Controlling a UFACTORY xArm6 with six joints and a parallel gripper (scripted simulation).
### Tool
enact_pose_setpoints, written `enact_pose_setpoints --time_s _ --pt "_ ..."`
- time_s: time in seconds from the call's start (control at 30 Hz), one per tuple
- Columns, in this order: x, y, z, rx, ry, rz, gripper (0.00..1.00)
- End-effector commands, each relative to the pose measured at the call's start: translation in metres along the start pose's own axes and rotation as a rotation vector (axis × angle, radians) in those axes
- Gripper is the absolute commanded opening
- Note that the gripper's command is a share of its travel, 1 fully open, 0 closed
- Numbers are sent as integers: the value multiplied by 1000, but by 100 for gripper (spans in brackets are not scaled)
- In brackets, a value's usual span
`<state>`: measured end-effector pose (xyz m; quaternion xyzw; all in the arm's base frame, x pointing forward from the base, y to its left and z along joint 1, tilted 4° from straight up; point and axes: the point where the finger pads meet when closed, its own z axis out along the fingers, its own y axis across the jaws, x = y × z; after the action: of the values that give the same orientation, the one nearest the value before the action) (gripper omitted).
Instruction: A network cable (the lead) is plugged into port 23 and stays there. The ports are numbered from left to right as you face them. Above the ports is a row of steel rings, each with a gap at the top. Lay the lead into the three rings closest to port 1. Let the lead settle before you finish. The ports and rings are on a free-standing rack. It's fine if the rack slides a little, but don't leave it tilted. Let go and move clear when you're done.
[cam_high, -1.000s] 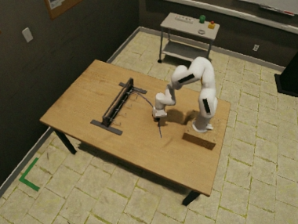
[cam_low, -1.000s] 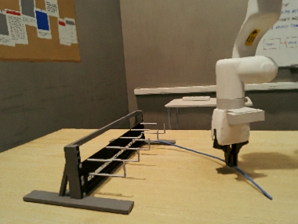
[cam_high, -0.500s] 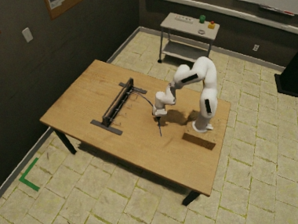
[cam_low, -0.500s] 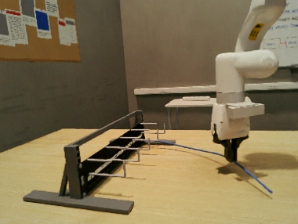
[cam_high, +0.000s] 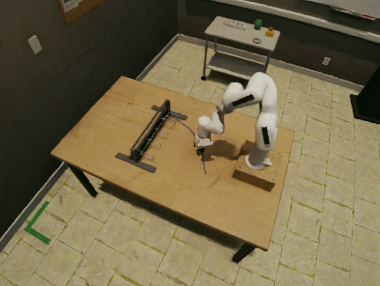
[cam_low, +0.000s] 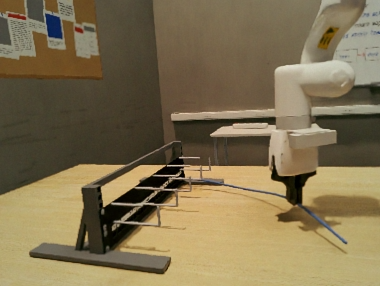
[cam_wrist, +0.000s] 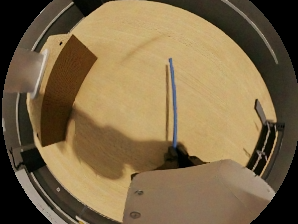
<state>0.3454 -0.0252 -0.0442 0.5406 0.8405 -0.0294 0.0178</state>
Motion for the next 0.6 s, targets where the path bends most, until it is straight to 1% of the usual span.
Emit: enact_pose_setpoints --time_s 0.0,0.1,0.17,0.43,0.5,0.53,0.57 --pt "-2 10 -5 -2 -3 17 0" --pt "-3 43 -19 -3 -2 76 0" --pt "-3 51 -22 -3 -2 92 0" --pt "-5 107 -45 -3 -2 192 0" --pt "-5 107 -45 -3 -2 192 0" --pt "-6 126 -54 -3 -1 228 0" --pt "-6 132 -56 -3 -1 239 0"
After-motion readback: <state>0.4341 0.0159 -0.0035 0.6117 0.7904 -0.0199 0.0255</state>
